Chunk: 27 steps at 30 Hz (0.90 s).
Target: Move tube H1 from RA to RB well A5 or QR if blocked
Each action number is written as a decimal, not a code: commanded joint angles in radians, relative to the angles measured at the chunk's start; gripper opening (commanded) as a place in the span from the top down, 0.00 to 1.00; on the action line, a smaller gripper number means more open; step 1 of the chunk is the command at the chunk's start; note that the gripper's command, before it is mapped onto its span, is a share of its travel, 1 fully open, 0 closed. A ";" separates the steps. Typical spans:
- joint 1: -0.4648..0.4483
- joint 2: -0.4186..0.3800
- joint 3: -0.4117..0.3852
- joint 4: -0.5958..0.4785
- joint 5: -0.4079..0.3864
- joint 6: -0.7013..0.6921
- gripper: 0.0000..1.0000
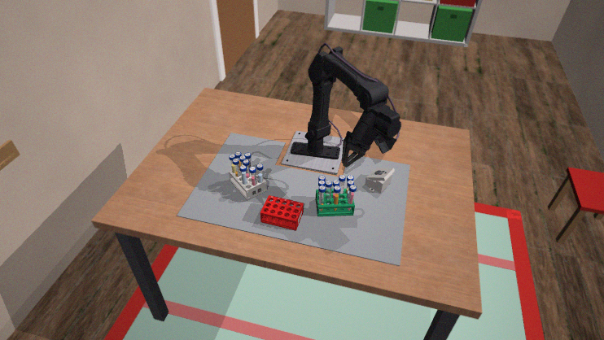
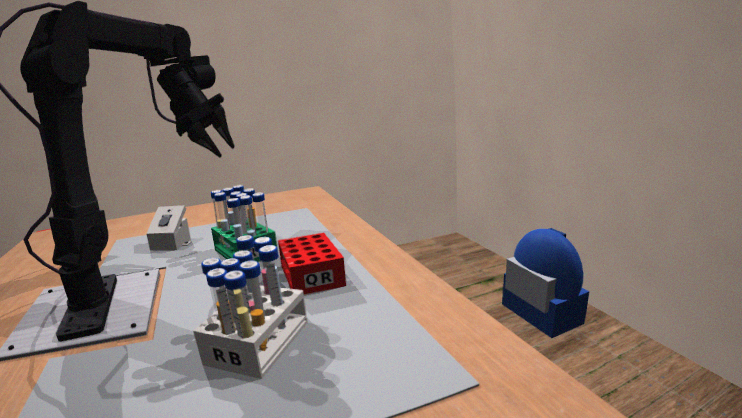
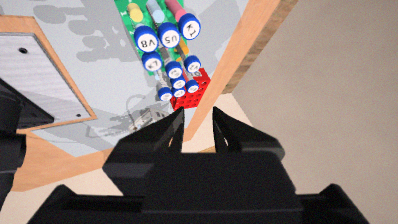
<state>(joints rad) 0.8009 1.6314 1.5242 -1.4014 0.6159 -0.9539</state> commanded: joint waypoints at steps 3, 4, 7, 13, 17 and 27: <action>-0.080 0.018 0.062 -0.061 -0.074 0.126 0.70; -0.100 0.017 0.066 -0.064 -0.084 0.139 0.70; -0.123 0.007 0.073 -0.071 -0.096 0.153 0.70; -0.225 0.017 0.102 -0.096 -0.156 0.247 0.70; -0.288 0.031 0.125 -0.115 -0.197 0.316 0.70; -0.412 0.047 0.168 -0.152 -0.279 0.455 0.70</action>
<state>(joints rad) 0.4332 1.6737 1.6547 -1.5181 0.3740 -0.5632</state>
